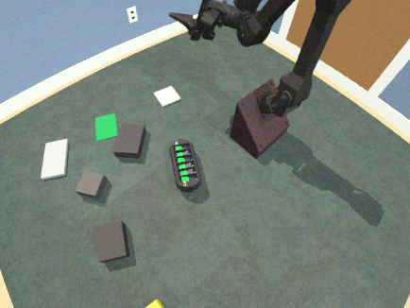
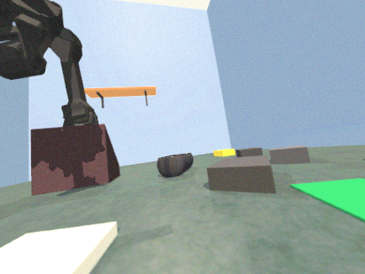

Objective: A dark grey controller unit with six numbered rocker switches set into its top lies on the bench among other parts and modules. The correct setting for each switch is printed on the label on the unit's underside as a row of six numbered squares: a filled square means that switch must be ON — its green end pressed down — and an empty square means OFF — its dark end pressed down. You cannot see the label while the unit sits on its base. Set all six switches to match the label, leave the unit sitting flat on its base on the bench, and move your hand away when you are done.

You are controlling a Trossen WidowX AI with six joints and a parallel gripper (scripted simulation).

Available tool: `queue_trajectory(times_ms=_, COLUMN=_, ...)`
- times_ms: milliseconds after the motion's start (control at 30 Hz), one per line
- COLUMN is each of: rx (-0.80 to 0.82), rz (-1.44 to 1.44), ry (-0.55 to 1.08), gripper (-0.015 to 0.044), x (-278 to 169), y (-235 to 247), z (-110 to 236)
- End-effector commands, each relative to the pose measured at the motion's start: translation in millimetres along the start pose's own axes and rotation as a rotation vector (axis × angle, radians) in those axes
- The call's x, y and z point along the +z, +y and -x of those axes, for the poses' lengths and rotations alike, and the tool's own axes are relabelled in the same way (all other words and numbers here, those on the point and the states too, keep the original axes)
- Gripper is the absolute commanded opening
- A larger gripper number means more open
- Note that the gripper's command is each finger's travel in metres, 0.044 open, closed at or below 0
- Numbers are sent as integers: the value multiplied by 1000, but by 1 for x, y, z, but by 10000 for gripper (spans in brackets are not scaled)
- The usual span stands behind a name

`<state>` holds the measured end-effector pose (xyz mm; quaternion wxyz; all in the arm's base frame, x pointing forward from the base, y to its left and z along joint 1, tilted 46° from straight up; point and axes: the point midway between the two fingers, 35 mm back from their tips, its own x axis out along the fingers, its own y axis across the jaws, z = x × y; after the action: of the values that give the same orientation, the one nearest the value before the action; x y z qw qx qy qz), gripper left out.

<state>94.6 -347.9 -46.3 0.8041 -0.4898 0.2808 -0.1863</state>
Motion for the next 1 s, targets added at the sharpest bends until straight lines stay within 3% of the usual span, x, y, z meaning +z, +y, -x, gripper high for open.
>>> queue_trajectory(times_ms=0, rx=0, rz=0, ry=0, gripper=374, x=0, y=0, z=0)
queue_trajectory(times_ms=200, rx=33, rz=-80, ry=-20, gripper=216, x=3, y=5, z=-10)
queue_trajectory(times_ms=333, rx=262, rz=-523, ry=-86, gripper=111, x=33, y=37, z=-60)
queue_trajectory(times_ms=467, rx=520, rz=-901, ry=-53, gripper=6, x=72, y=68, z=-97)
queue_trajectory(times_ms=733, rx=870, rz=-1304, ry=133, gripper=0, x=138, y=106, z=-125)
queue_trajectory(times_ms=967, rx=1146, rz=-1608, ry=494, gripper=0, x=202, y=134, z=-129)
